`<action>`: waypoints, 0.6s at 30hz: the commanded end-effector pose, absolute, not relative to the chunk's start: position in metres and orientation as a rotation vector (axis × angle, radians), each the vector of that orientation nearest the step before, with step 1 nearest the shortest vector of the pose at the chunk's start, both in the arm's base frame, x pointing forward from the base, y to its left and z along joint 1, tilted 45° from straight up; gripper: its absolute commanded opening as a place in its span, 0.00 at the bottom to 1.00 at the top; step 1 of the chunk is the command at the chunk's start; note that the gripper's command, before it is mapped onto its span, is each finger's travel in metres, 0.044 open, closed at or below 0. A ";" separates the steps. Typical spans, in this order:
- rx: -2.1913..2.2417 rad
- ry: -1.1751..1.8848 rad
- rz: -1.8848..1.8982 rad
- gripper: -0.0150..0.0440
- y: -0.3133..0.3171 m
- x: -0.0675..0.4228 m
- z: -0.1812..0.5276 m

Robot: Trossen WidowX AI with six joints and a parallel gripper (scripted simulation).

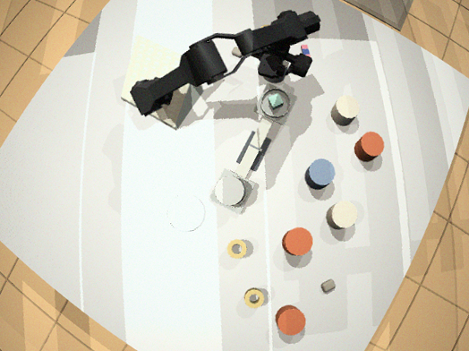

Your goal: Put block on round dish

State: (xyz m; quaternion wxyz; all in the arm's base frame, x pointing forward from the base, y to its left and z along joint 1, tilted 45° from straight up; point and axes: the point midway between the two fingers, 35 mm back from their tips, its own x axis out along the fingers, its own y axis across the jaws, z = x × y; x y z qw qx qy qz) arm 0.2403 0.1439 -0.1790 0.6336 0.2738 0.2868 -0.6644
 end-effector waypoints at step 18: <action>0.621 0.657 -1.522 0.88 0.139 0.239 -0.183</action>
